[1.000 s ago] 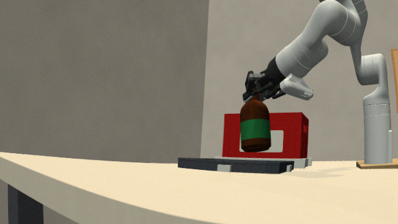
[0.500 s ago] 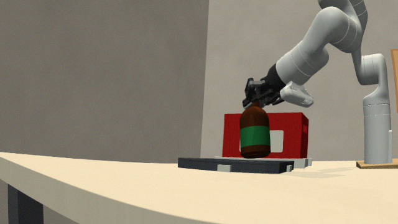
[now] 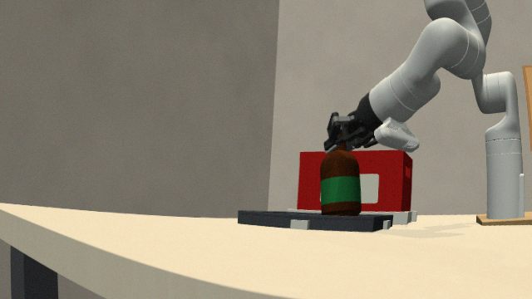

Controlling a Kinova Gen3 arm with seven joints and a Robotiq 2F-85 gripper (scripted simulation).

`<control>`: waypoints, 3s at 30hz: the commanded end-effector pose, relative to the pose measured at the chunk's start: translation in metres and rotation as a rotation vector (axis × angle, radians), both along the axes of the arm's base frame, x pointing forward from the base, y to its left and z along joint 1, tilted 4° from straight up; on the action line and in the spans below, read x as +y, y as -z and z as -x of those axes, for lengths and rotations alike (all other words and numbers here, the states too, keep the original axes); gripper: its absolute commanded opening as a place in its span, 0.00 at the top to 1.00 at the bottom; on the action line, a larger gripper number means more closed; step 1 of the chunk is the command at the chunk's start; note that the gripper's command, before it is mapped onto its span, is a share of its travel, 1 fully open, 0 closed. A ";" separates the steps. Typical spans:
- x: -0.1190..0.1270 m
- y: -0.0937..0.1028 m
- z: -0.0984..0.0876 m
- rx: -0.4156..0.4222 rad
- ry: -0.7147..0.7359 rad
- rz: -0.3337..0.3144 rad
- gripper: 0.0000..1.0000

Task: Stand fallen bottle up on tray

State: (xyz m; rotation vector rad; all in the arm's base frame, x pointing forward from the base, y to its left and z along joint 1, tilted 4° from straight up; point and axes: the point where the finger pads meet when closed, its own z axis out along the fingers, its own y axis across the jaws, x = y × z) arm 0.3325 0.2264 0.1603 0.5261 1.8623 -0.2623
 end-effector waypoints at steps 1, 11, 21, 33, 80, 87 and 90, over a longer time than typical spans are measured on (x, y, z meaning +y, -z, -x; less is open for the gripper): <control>0.000 0.003 0.000 0.000 0.000 0.005 1.00; 0.000 0.008 0.000 0.000 0.000 0.005 1.00; 0.000 0.011 0.000 0.000 0.000 0.005 1.00; 0.000 0.011 0.000 0.000 0.000 0.005 1.00; 0.000 0.011 0.000 0.000 0.000 0.005 0.00; 0.000 0.011 0.000 0.000 0.000 0.005 0.00; 0.000 0.011 0.000 0.000 0.000 0.005 0.00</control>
